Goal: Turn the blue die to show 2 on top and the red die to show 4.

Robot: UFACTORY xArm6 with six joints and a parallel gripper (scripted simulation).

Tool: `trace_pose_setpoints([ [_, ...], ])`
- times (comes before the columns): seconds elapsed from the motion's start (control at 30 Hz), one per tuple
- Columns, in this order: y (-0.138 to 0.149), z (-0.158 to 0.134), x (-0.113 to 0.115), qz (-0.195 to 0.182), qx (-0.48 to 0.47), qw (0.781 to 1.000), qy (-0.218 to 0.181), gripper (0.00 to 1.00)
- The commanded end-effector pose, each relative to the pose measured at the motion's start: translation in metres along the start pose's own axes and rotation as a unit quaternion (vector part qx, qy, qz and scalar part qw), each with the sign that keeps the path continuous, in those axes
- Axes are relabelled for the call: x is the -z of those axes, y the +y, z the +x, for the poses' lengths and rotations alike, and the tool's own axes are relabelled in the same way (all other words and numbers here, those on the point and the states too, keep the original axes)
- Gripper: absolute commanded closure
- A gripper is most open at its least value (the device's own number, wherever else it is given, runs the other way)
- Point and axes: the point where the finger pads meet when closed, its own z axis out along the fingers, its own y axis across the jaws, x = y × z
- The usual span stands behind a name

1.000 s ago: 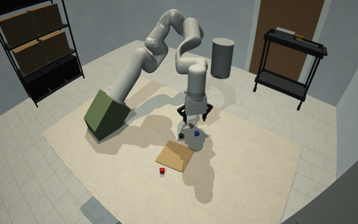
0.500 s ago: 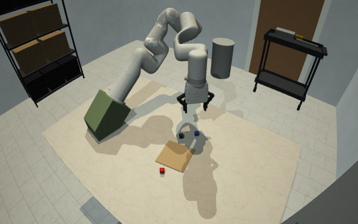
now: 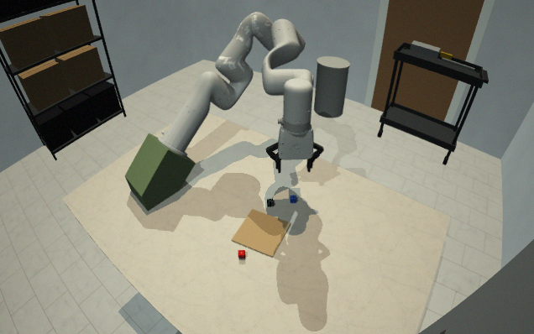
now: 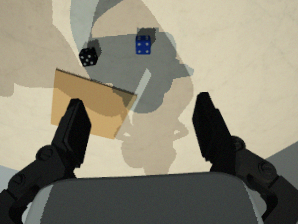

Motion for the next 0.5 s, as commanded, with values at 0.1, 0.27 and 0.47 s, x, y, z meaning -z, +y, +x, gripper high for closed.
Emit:
trace_pose_setpoints([
  [0.1, 0.0035, -0.0054, -0.0008, 0.0, -0.016, 1.0, -0.001, 0.0],
  [0.27, 0.0035, -0.0054, -0.0008, 0.0, -0.016, 1.0, -0.001, 0.0],
  [0.47, 0.0035, -0.0054, -0.0011, 0.0, -0.012, 1.0, -0.001, 0.0],
])
